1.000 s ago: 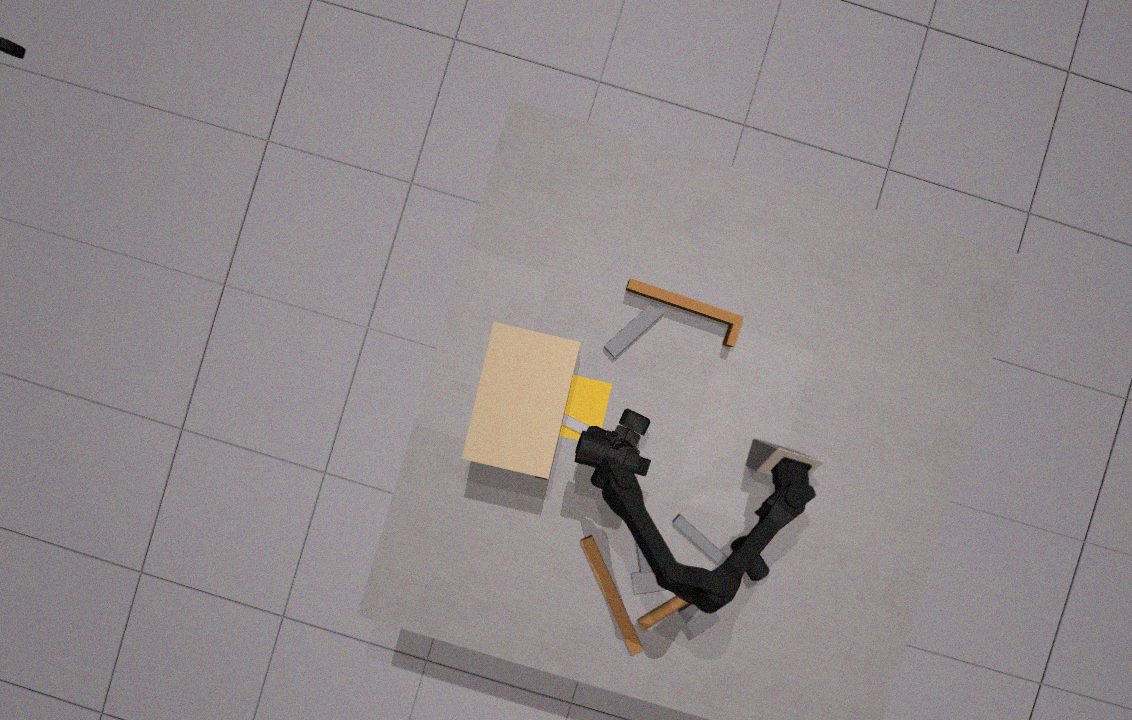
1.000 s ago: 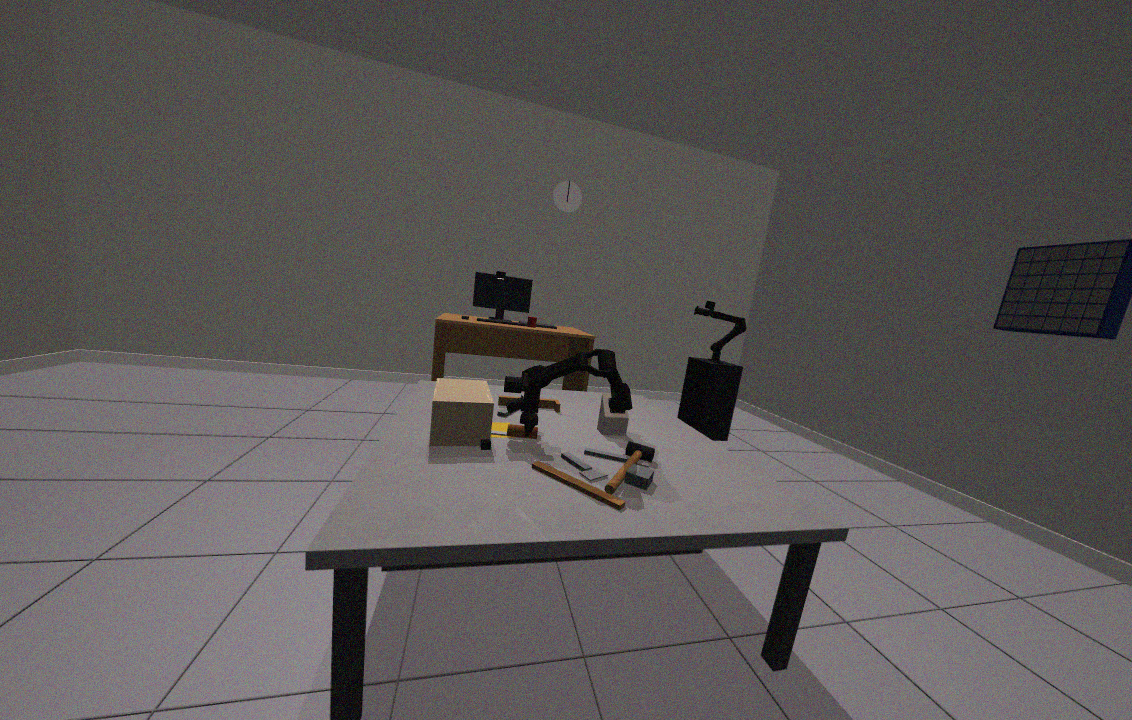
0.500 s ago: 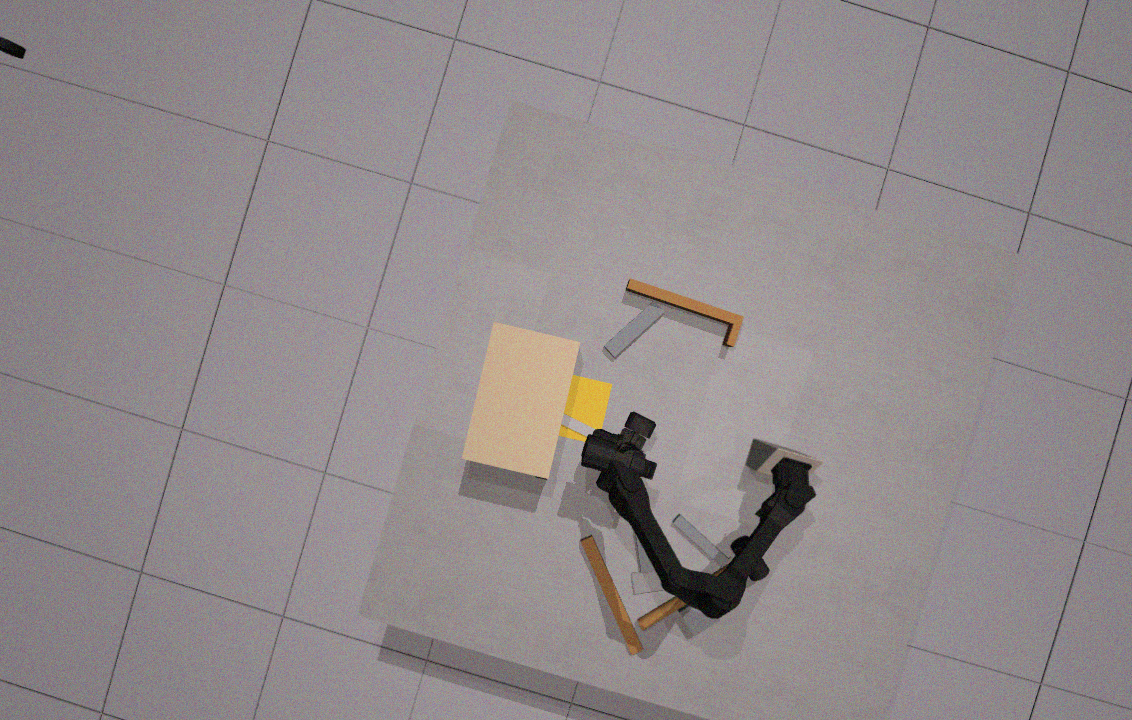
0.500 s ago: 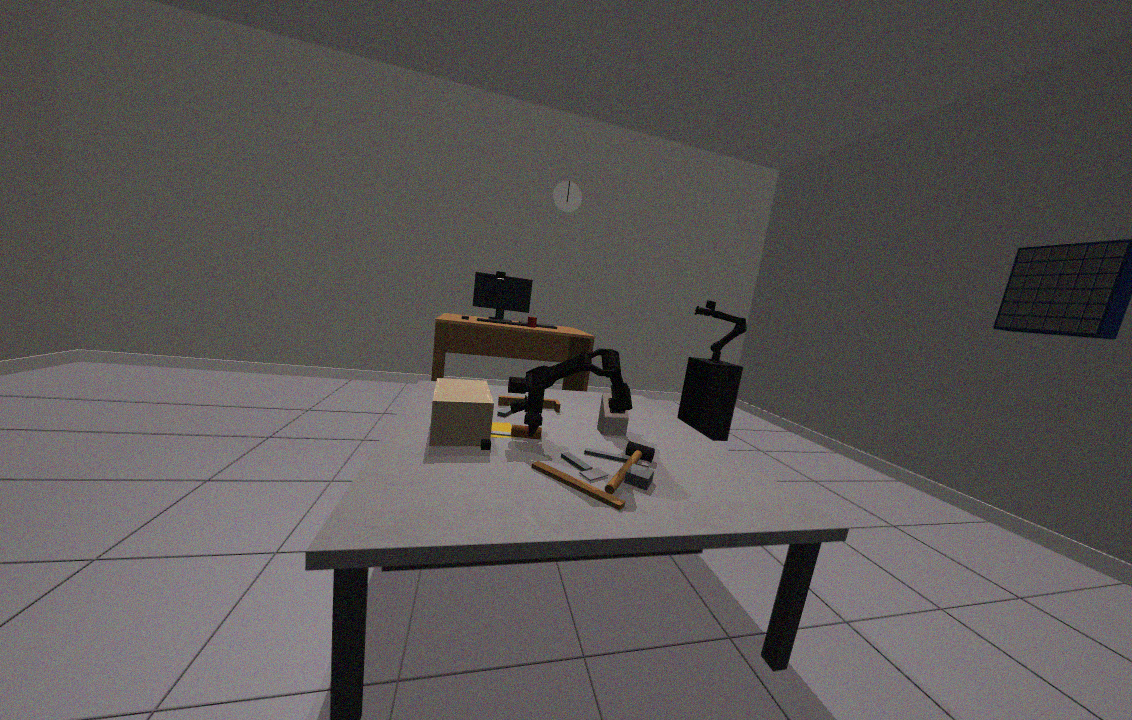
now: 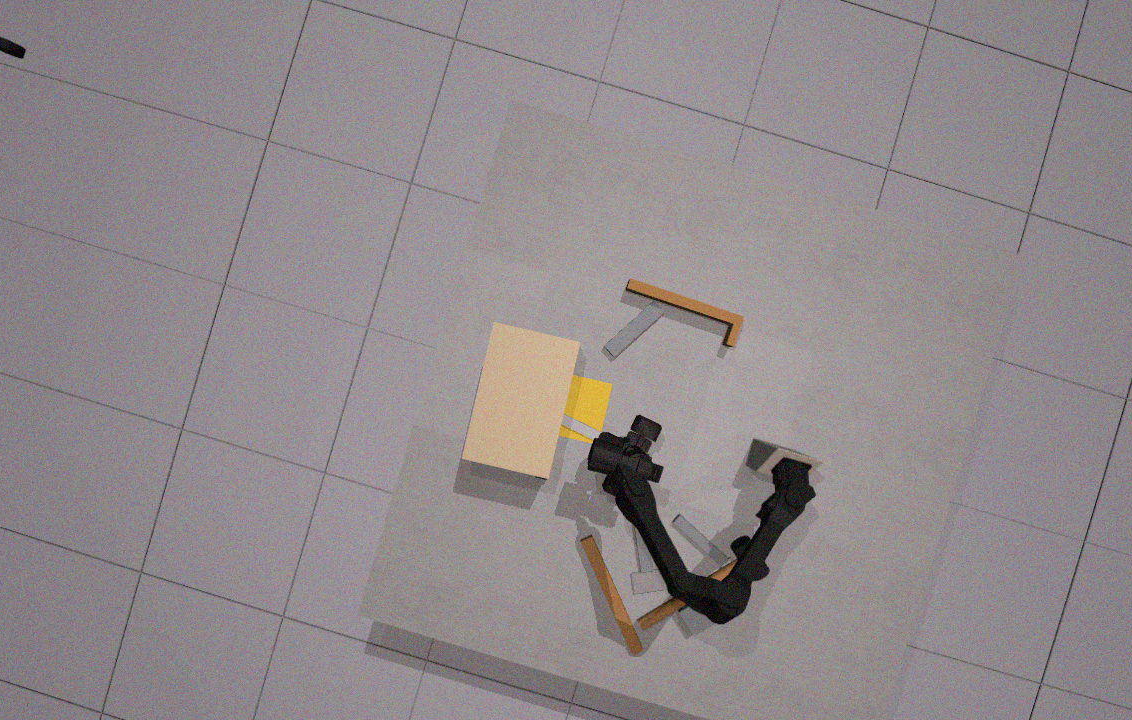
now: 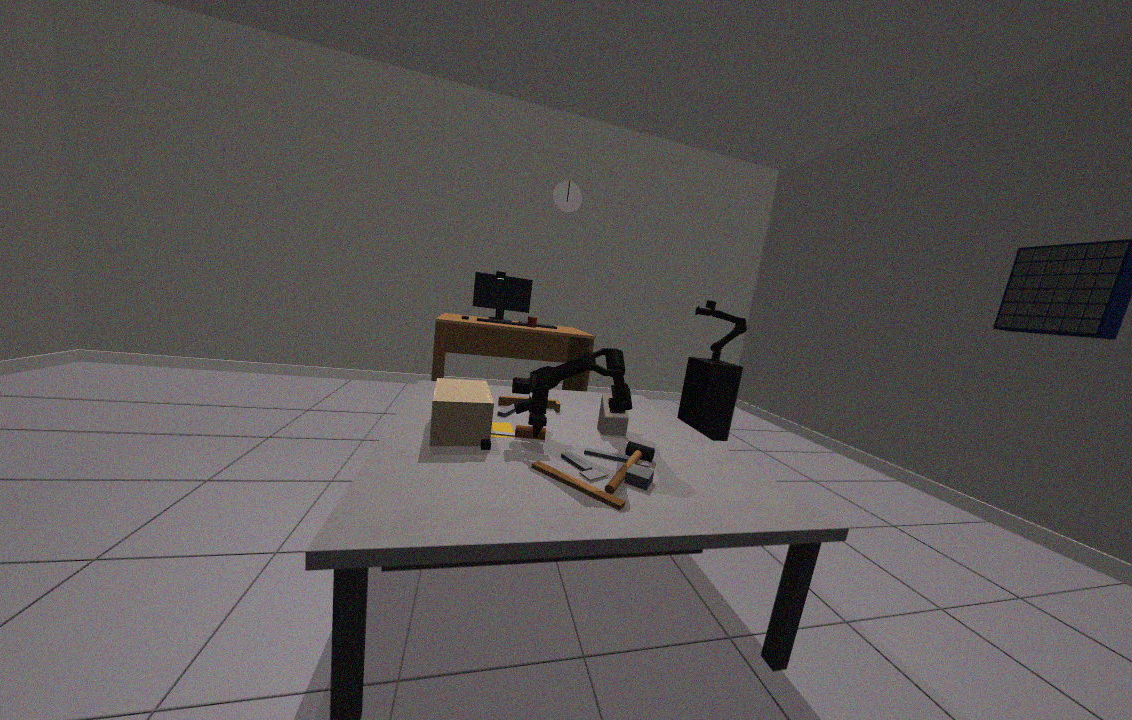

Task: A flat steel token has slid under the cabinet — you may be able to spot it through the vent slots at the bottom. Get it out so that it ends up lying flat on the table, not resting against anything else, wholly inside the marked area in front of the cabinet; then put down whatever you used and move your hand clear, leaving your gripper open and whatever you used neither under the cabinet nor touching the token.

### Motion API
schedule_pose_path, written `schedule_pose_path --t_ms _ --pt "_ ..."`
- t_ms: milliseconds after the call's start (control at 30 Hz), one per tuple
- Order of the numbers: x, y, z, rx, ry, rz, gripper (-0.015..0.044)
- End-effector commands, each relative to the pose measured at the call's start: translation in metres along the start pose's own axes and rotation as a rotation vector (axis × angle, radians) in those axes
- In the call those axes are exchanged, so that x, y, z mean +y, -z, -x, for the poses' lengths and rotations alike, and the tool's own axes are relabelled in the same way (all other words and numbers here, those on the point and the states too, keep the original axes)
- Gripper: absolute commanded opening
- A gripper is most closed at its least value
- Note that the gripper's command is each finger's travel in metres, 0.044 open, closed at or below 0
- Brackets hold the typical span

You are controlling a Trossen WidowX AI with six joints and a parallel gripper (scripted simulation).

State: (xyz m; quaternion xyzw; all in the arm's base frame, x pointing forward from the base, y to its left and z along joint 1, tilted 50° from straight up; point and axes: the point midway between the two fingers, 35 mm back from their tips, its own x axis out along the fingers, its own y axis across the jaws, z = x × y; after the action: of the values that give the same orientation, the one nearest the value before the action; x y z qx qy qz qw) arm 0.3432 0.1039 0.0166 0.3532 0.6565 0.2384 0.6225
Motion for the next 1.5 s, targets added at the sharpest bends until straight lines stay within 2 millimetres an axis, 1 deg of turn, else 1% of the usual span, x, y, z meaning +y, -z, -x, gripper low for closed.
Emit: schedule_pose_path --t_ms 0,1467 --pt "0.000 0.008 -0.001 0.006 0.001 -0.008 0.0000" --pt "0.002 0.056 -0.001 0.007 0.001 -0.010 0.0000"
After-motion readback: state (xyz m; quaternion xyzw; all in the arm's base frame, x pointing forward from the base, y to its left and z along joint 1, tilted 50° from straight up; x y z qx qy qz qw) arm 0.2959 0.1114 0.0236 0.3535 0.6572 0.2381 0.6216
